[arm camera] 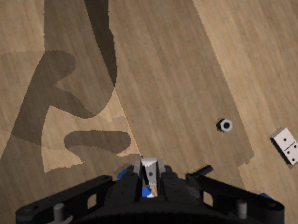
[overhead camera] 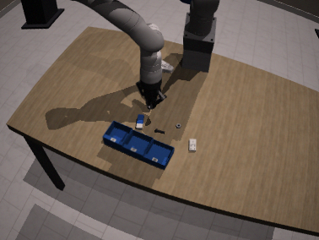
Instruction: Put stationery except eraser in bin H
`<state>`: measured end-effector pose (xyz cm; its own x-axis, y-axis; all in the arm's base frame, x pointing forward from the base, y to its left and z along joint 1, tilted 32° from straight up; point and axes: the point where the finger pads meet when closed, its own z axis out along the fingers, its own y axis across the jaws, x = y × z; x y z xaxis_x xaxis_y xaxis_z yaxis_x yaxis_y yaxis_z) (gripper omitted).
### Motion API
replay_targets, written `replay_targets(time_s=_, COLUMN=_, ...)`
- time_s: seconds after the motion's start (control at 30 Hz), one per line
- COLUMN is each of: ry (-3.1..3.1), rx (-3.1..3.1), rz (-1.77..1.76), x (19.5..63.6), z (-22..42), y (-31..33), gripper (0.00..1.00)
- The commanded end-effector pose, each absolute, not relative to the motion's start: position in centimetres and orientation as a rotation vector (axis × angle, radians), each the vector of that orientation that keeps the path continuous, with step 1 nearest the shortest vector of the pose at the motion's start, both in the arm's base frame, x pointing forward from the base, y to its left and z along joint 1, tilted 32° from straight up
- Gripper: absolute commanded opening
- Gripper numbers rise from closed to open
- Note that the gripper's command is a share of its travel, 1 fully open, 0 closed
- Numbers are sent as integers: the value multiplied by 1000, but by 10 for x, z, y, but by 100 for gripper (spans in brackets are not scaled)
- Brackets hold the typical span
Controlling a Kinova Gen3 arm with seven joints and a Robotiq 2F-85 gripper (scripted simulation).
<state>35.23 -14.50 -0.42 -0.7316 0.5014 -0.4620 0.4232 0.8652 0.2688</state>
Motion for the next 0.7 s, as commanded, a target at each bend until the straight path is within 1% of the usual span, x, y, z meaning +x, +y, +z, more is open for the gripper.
replay_targets(time_s=0.0, ry=2500, rx=672, rz=193, x=356, z=-1, y=-150, gripper=10)
replay_targets(time_s=0.37, ry=2500, rx=672, rz=192, x=400, z=27, y=-191, gripper=10)
replay_targets(time_s=0.43, ry=2500, rx=672, rz=192, x=400, z=27, y=-191, gripper=10)
replay_targets(time_s=0.53, ry=2485, rx=735, rz=211, x=404, z=30, y=-195, gripper=10)
replay_targets(time_s=0.67, ry=2410, rx=984, rz=283, x=420, z=40, y=-210, gripper=10)
